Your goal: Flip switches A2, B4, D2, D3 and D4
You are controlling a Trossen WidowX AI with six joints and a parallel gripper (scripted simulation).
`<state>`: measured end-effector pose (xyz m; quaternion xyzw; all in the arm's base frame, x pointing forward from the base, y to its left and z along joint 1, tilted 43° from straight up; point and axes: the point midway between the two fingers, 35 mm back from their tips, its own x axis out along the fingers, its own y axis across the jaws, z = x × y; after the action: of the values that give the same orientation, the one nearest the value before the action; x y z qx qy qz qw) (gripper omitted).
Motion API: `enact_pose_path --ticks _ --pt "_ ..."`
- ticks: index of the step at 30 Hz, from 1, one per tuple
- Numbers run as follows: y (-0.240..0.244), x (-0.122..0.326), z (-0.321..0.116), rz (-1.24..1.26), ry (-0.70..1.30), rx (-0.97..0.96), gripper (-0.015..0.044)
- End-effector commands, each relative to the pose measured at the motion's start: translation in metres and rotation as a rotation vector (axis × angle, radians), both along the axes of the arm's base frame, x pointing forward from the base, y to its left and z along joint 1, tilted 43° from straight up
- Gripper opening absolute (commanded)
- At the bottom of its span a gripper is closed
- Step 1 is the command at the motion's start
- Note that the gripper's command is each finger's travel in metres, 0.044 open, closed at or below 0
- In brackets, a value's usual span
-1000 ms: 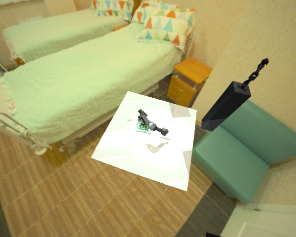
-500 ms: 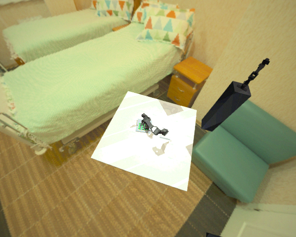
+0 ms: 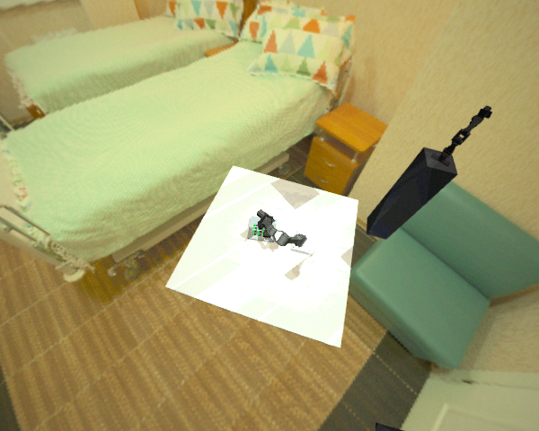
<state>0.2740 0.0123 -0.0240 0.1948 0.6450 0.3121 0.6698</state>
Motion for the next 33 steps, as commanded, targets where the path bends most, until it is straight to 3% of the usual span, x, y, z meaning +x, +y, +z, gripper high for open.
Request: enact_pose_path --ticks 1,33 --pt "0.0046 -0.0012 -0.0041 -0.003 0.006 0.008 0.0000" --pt "0.0113 -0.0012 -0.0113 -0.003 0.006 0.008 0.0000"
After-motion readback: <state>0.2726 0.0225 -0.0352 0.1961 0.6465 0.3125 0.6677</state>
